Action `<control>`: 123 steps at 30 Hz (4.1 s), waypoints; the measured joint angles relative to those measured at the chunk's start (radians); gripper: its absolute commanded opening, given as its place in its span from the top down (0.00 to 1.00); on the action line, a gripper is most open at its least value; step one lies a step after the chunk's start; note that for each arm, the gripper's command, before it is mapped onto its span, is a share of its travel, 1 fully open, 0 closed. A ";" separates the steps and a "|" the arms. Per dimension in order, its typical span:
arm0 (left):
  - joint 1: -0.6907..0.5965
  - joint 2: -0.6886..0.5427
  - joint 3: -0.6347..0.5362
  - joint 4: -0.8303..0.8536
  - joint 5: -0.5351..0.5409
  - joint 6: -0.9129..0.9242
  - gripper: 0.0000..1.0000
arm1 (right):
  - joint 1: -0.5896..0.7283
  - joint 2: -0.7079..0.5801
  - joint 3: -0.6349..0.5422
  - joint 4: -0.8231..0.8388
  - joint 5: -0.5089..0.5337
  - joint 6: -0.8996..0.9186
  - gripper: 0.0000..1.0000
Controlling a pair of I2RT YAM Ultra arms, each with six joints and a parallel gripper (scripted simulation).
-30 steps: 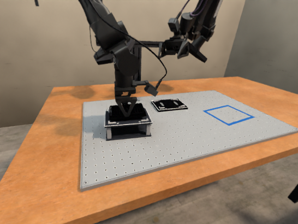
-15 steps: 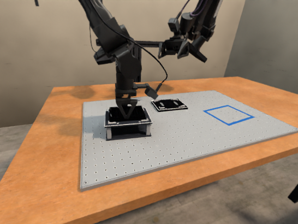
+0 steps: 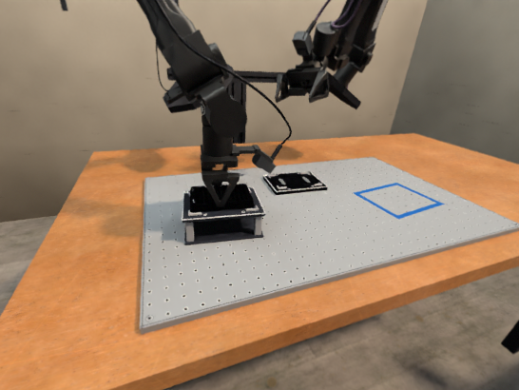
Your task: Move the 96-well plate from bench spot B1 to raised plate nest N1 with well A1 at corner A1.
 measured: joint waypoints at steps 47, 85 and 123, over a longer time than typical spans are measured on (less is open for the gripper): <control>0.000 0.000 0.000 0.000 0.000 0.000 0.00 | 0.014 -0.013 -0.007 -0.035 0.002 0.021 0.21; 0.000 0.000 0.000 0.000 0.000 0.000 0.00 | 0.002 0.006 0.011 -0.013 0.006 0.003 0.21; 0.000 0.000 0.000 0.000 0.000 0.000 0.00 | 0.001 -0.008 -0.016 0.005 0.008 0.015 0.21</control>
